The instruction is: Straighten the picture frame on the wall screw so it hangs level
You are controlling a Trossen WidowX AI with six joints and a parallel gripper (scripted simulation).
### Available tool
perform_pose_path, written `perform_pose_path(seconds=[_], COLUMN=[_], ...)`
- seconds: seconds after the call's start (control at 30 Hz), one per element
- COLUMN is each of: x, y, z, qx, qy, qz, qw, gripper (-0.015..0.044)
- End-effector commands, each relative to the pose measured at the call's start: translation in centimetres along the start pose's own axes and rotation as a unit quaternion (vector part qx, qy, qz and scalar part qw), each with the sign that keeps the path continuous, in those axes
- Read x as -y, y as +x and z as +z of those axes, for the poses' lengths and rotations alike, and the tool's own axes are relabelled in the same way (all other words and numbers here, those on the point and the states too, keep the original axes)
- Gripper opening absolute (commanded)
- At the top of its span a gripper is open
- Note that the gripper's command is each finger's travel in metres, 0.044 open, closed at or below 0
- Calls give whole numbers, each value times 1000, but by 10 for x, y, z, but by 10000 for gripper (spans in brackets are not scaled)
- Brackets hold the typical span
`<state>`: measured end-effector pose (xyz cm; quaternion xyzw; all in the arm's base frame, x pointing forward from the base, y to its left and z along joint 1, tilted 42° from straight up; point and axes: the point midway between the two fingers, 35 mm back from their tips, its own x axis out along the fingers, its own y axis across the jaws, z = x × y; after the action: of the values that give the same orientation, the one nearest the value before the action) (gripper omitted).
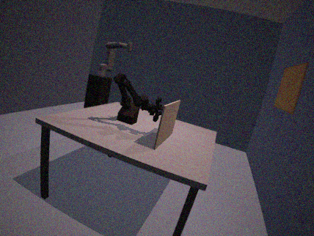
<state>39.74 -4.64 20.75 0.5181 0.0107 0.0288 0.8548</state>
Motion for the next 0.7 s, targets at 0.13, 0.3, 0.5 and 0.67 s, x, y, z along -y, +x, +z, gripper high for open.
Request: perform_pose_path(seconds=[0.13,0.3,0.5,0.67], x=[-2,-1,-2,-2], y=[0,0,0,0], z=[-3,-6,-6,-6], qx=[-1,-1,-1,-1], qy=[-2,-2,-2,-2], qz=[4,4,4,4], qw=[1000,1000,1000,1000], gripper=[0,0,0,0])
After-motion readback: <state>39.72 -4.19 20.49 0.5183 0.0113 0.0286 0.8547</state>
